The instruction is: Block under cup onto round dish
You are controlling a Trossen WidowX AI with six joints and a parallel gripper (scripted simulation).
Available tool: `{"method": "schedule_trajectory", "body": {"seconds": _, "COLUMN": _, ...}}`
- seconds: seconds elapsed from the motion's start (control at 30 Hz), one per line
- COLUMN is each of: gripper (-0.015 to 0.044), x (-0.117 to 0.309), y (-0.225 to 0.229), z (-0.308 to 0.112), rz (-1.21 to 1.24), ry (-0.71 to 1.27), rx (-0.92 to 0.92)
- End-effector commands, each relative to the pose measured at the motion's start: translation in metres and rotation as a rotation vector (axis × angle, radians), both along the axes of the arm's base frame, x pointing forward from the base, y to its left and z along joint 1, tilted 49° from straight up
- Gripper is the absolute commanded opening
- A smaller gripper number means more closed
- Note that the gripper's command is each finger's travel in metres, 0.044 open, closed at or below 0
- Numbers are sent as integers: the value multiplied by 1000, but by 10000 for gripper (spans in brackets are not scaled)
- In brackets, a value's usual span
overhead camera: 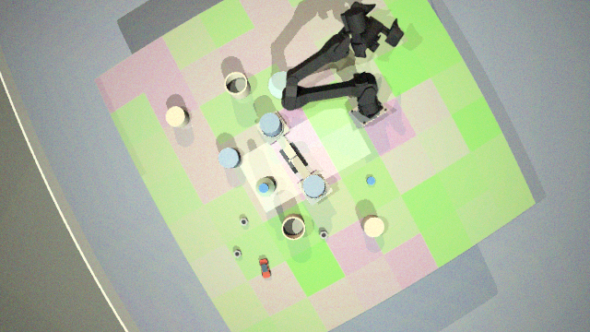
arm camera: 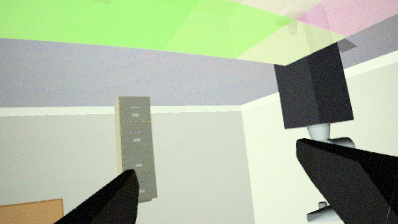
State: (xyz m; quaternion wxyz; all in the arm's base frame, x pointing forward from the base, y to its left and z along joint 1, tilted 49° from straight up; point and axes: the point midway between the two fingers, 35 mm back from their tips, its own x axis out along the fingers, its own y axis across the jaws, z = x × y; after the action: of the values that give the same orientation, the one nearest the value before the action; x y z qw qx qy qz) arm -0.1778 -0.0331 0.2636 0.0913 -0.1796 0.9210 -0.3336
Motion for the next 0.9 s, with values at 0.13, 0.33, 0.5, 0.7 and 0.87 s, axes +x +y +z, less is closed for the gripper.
{"method": "schedule_trajectory", "body": {"seconds": 0.13, "gripper": 440, "x": -5, "y": 13, "z": -3, "rz": -73, "ry": -56, "rx": -79}}
{"method": "schedule_trajectory", "body": {"seconds": 0.33, "gripper": 440, "x": -13, "y": 35, "z": -9, "rz": -201, "ry": -144, "rx": -219}}
{"method": "schedule_trajectory", "body": {"seconds": 0.5, "gripper": 440, "x": -16, "y": 54, "z": -15, "rz": -310, "ry": -207, "rx": -338}}
{"method": "schedule_trajectory", "body": {"seconds": 0.7, "gripper": 440, "x": -18, "y": 77, "z": -23, "rz": -445, "ry": -272, "rx": -480}}
{"method": "schedule_trajectory", "body": {"seconds": 0.87, "gripper": 440, "x": -17, "y": 95, "z": -30, "rz": -558, "ry": -314, "rx": -592}}
